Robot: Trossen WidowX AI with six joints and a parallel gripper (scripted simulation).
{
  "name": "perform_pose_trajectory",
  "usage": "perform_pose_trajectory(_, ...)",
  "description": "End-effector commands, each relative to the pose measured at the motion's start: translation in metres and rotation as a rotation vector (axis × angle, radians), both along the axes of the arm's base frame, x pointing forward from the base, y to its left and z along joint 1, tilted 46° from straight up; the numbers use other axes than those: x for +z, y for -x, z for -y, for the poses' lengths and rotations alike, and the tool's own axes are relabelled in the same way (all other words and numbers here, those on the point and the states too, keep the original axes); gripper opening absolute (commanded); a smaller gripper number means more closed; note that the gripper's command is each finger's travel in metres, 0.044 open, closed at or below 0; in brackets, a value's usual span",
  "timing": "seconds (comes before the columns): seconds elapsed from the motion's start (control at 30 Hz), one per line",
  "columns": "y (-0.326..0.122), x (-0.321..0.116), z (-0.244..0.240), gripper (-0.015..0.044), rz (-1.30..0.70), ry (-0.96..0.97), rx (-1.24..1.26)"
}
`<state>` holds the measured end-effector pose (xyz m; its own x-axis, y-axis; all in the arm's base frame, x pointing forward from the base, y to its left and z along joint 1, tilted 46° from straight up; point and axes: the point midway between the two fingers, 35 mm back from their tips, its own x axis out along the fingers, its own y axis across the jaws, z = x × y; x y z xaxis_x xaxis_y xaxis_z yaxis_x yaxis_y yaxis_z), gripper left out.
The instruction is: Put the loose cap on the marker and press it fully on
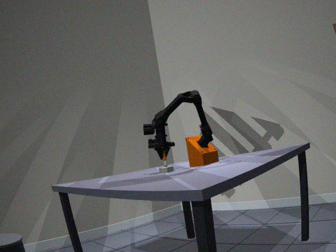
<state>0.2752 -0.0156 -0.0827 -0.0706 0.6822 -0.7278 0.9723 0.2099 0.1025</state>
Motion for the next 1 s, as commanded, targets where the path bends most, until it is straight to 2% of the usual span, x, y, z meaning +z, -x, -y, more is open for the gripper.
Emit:
perform_pose_trajectory(0.0, 0.0056, -0.0196, -0.0222, 0.0, -0.023, -0.027, 0.035)
perform_pose_trajectory(0.93, 0.0045, -0.0273, -0.0285, 0.0, -0.023, -0.028, 0.035)
perform_pose_trajectory(0.97, 0.0042, -0.027, -0.0278, 0.0026, -0.018, -0.027, 0.038)
